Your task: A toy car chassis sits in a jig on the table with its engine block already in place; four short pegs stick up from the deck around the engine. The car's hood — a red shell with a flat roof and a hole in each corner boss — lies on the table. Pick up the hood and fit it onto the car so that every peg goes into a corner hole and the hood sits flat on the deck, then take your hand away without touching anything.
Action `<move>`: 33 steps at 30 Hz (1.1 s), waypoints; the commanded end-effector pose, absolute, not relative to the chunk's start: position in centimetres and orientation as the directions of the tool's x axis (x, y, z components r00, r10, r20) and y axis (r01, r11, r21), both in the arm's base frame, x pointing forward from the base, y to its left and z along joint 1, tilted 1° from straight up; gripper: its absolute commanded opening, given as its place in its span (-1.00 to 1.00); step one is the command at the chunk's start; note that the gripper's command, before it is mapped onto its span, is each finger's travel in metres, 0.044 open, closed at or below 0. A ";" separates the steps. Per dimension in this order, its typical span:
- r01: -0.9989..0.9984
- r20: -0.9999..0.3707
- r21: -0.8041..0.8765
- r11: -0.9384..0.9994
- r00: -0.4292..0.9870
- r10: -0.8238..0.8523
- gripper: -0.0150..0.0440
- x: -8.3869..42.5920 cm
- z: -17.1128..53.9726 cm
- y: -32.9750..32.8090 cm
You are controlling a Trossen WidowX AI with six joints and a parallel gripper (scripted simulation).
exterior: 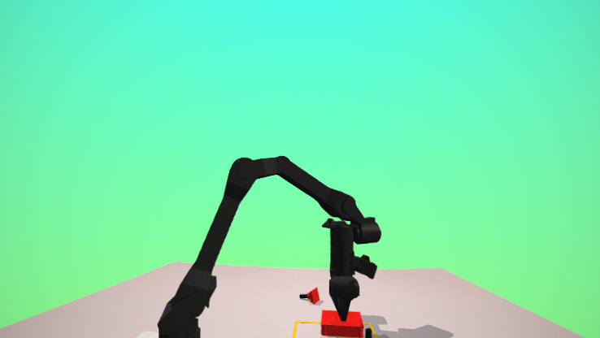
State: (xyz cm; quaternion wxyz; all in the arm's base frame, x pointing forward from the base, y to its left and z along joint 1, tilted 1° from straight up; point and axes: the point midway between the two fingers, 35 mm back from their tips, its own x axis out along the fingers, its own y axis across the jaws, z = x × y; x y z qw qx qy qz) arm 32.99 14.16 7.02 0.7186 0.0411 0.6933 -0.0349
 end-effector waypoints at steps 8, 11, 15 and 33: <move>0.104 -1.000 0.009 0.995 0.027 0.006 1.00 32.8 5.8 14.1; 0.104 -1.000 0.009 0.995 0.027 0.006 1.00 32.8 5.6 14.1; 0.104 -1.000 0.009 0.995 0.027 0.006 1.00 32.8 5.6 14.1; 0.104 -1.000 0.009 0.995 0.027 0.006 1.00 32.8 4.7 14.1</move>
